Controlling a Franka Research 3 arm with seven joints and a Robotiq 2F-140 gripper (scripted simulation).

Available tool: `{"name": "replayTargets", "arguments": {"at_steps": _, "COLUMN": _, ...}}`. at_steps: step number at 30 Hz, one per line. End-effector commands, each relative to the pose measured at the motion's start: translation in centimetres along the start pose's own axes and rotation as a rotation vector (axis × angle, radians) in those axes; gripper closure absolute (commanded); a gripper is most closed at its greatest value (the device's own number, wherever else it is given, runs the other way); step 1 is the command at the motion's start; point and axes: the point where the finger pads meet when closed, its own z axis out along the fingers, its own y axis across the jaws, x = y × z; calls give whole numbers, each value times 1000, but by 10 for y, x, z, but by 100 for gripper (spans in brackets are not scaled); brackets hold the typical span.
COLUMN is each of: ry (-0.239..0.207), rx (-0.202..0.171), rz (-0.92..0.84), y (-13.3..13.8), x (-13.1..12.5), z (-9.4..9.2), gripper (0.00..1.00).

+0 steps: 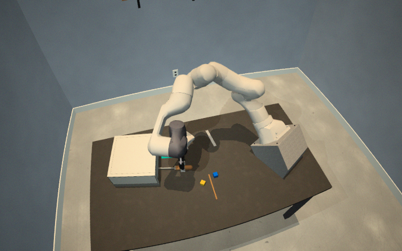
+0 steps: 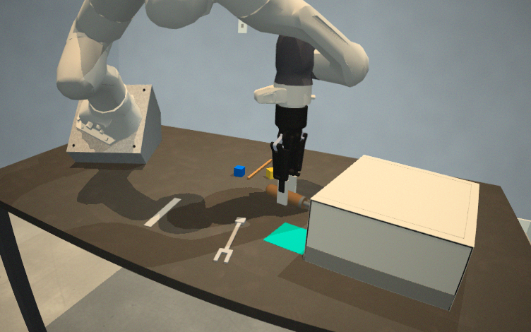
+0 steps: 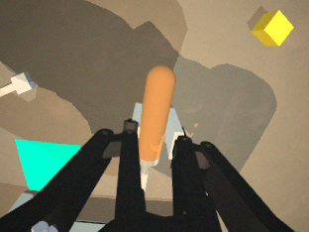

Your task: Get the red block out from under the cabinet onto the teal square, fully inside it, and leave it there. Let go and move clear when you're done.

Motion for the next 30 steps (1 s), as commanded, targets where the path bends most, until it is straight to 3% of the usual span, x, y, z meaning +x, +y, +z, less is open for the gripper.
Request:
{"name": "replayTargets", "arguments": {"at_steps": 1, "ry": 10, "rx": 11, "rz": -61, "y": -2, "x": -9, "z": -2, "gripper": 100}}
{"name": "replayTargets", "arguments": {"at_steps": 30, "ry": 10, "rx": 11, "rz": -61, "y": 2, "x": -63, "z": -1, "gripper": 100}}
